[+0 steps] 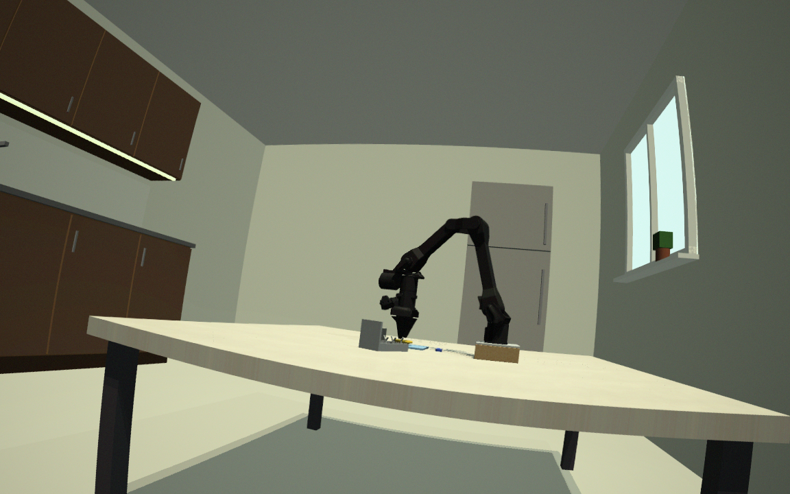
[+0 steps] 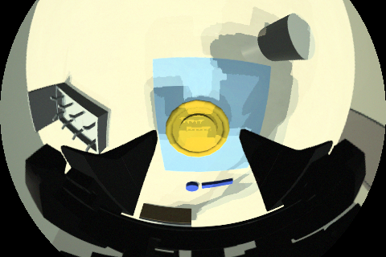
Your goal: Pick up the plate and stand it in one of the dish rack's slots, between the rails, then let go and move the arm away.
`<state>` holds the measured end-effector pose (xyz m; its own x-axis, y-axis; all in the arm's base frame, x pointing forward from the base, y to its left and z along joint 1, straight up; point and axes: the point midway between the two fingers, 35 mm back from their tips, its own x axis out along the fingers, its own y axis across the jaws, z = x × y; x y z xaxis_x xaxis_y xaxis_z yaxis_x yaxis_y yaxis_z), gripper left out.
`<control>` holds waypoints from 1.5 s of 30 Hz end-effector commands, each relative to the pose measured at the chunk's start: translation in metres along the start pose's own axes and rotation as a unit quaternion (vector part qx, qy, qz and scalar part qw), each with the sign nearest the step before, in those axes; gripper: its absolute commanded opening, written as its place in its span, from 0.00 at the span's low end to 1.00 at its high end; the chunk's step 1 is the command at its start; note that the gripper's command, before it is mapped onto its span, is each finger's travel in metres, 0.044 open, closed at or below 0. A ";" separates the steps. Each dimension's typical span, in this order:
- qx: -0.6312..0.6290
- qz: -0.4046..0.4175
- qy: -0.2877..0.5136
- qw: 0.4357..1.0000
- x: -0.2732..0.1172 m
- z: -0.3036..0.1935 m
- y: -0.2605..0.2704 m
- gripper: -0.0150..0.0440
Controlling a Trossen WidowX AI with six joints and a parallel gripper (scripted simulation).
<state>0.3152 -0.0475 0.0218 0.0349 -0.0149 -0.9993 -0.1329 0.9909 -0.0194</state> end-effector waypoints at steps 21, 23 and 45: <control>0.001 0.002 0.003 1.000 0.020 -0.002 0.001 0.86; 0.001 0.002 0.003 1.000 0.020 -0.002 0.001 0.84; 0.001 0.002 0.003 1.000 -0.038 0.012 -0.003 0.25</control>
<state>0.3242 -0.0489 0.0504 0.0288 -0.0135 -0.9995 -0.1325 0.9910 -0.0172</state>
